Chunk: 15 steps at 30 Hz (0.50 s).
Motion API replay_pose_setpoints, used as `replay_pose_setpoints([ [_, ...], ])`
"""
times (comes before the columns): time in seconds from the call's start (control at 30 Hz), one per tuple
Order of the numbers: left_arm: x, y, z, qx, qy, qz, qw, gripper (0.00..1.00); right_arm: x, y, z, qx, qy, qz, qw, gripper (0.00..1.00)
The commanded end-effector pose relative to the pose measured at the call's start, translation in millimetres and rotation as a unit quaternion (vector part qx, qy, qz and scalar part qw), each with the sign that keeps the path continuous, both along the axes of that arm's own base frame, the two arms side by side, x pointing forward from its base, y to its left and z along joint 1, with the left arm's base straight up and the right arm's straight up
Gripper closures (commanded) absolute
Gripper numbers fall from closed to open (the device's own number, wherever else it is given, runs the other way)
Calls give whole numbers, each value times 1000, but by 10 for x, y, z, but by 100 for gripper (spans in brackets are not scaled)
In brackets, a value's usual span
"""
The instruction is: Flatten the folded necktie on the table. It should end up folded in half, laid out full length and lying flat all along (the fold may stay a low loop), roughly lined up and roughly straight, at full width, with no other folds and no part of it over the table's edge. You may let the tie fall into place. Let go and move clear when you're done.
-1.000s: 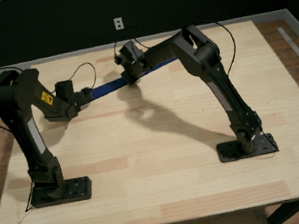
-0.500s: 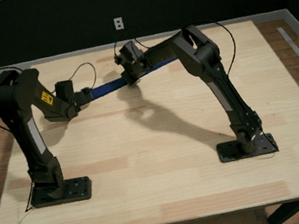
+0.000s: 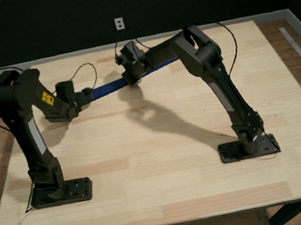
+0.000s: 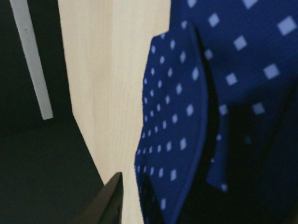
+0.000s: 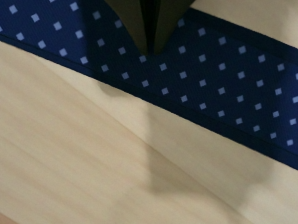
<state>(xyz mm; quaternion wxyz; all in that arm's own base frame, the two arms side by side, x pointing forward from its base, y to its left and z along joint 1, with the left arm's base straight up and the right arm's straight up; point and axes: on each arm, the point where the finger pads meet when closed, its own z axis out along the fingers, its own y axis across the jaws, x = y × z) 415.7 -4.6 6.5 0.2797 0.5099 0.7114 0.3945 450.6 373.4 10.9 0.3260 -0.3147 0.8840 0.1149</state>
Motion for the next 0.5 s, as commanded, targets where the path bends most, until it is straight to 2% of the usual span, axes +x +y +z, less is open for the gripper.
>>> replay_pose_setpoints([
  [0.0,20,15,-24,-2,-2,5,1000,77,-15,-16,-43,-2,4,2,1000,96],
  [0.3,11,11,-40,-2,-2,5,1000,83,-15,-16,-43,-2,4,2,1000,96],
  [0.47,11,11,-40,-2,-2,5,1000,83,-15,-16,-43,-2,4,2,1000,96],
])
